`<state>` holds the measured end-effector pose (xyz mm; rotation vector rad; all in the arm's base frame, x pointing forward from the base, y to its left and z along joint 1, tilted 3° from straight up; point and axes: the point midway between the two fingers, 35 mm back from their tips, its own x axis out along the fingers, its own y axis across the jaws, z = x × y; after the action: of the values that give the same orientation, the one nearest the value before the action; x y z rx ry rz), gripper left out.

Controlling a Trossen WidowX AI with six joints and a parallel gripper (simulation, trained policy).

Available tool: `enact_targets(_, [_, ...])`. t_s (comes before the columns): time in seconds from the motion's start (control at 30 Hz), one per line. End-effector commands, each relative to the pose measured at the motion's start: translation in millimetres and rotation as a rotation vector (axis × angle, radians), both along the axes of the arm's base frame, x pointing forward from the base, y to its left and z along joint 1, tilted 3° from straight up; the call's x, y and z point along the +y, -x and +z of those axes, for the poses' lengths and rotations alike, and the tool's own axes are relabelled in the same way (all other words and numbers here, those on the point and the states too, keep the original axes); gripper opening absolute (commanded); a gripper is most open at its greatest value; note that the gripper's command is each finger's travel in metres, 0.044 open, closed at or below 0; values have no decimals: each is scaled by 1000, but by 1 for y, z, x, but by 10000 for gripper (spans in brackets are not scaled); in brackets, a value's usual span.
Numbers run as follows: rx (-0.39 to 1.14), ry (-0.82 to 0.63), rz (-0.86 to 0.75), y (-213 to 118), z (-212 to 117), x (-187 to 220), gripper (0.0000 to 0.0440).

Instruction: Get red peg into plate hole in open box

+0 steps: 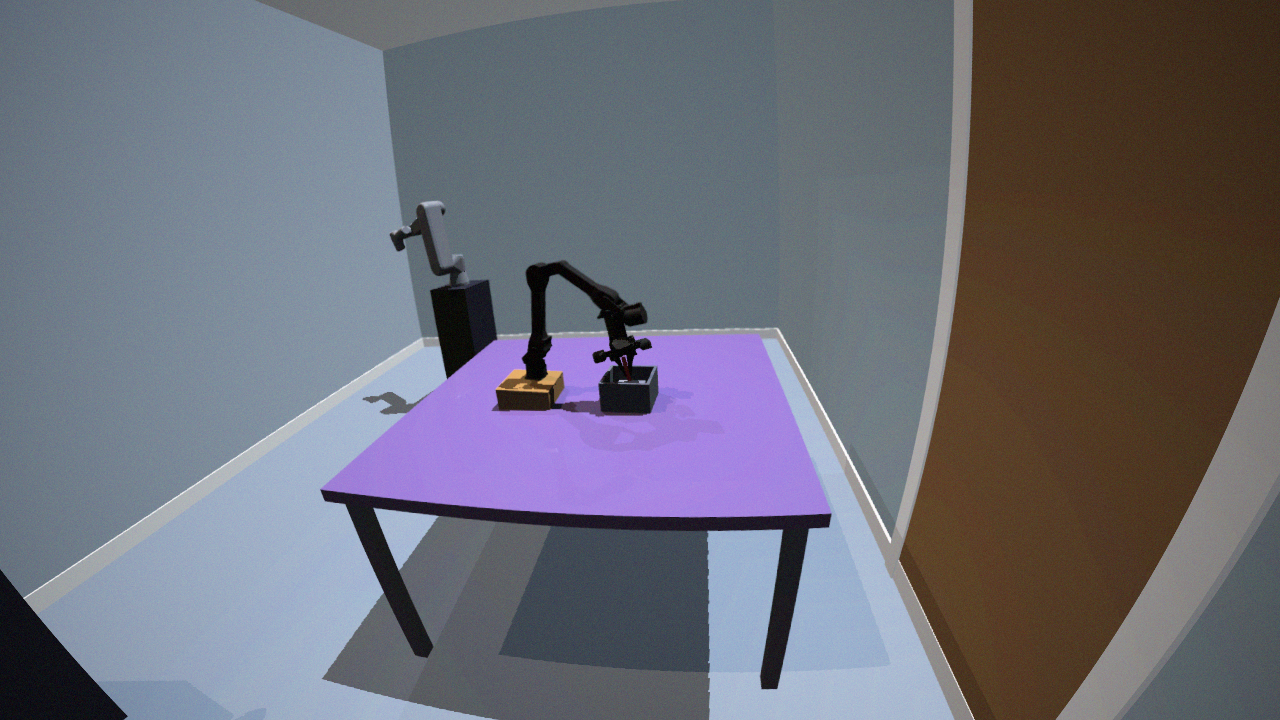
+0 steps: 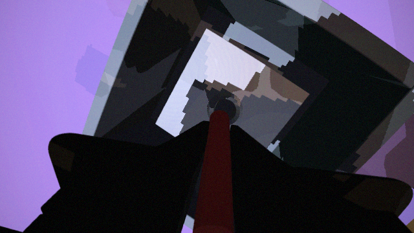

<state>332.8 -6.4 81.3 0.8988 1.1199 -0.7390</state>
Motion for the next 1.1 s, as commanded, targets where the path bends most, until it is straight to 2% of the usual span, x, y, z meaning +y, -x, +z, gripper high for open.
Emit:
enact_targets(0.0, [26, -4, 7, -4, -12, -3, 30])
enact_targets(0.17, [55, 9, 27, -7, -22, -7, 142])
enact_targets(0.4, [90, 20, 40, -13, -24, -11, 155])
enact_targets(0.47, [85, 21, 46, -19, -24, -12, 182])
enact_targets(0.83, [63, 40, 67, -48, -17, -27, 434])
enact_targets(1.07, [8, 63, 48, -67, -5, -42, 440])
